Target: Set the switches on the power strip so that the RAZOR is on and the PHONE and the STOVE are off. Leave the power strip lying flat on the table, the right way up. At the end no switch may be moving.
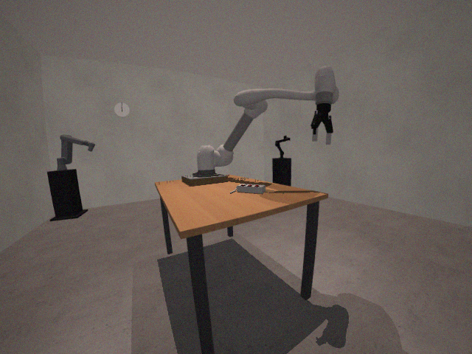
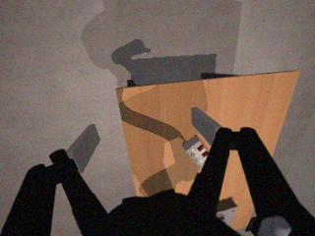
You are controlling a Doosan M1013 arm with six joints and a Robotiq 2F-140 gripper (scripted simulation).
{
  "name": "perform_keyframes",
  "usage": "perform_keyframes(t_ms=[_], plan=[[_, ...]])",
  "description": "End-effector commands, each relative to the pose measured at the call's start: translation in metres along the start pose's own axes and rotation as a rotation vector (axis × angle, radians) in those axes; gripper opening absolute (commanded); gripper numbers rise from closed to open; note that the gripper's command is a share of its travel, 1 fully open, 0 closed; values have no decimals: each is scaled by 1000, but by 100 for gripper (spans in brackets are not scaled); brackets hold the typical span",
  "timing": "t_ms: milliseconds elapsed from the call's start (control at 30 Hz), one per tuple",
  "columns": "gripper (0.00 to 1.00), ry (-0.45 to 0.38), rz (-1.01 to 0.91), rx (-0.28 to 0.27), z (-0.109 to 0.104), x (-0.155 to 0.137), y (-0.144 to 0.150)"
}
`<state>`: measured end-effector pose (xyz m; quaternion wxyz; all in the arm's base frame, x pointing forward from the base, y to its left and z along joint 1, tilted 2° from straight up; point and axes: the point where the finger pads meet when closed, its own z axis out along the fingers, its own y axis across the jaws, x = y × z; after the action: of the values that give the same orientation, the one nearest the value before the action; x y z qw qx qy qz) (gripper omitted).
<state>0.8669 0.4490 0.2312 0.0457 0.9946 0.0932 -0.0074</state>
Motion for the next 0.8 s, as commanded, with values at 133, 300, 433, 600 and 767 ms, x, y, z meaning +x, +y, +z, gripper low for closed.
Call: perform_keyframes(t_ms=[133, 300, 433, 600, 767], plan=[[100, 0, 0, 0, 0, 0, 0], [100, 0, 0, 0, 0, 0, 0], [100, 0, 0, 0, 0, 0, 0], [0, 0, 0, 0, 0, 0, 0], [0, 0, 0, 0, 0, 0, 0]])
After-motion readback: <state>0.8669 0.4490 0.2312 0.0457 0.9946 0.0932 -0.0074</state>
